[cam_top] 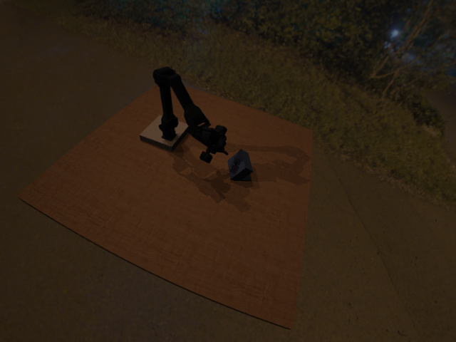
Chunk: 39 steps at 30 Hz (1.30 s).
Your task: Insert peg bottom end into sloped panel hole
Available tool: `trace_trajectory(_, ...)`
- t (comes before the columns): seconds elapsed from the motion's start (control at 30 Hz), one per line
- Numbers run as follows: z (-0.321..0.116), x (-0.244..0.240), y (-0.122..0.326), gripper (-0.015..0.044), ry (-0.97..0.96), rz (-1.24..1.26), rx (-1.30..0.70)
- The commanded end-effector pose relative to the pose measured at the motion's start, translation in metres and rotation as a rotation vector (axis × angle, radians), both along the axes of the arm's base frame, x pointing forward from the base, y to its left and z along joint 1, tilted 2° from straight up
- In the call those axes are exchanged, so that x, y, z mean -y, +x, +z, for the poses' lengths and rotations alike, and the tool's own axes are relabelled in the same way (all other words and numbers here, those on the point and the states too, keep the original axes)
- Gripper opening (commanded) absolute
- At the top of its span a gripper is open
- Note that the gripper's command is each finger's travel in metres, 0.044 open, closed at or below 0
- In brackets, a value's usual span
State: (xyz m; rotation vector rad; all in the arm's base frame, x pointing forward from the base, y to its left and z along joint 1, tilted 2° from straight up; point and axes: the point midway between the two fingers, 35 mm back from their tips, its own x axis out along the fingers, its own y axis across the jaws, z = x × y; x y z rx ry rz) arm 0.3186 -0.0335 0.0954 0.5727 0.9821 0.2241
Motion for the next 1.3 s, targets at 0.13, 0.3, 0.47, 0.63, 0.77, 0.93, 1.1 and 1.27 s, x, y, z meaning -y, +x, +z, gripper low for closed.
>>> trace_trajectory(0.13, 0.003, 0.007, -0.002, 0.0000, 0.004, -0.007, 0.044)
trace_trajectory(0.3, 0.003, 0.013, -0.003, 0.0000, 0.008, -0.015, 0.068)
trace_trajectory(0.47, 0.004, 0.018, -0.005, 0.0000, 0.011, -0.024, 0.092)
trace_trajectory(0.63, 0.005, 0.023, -0.007, 0.0000, 0.013, -0.032, 0.116)
trace_trajectory(0.77, 0.006, 0.027, -0.008, 0.0000, 0.014, -0.039, 0.136)
trace_trajectory(0.93, 0.007, 0.032, -0.010, 0.0000, 0.014, -0.048, 0.160)
trace_trajectory(1.1, 0.008, 0.037, -0.013, 0.0000, 0.014, -0.056, 0.184)
trace_trajectory(1.27, 0.007, 0.038, -0.011, 0.0000, 0.013, -0.058, 0.192)
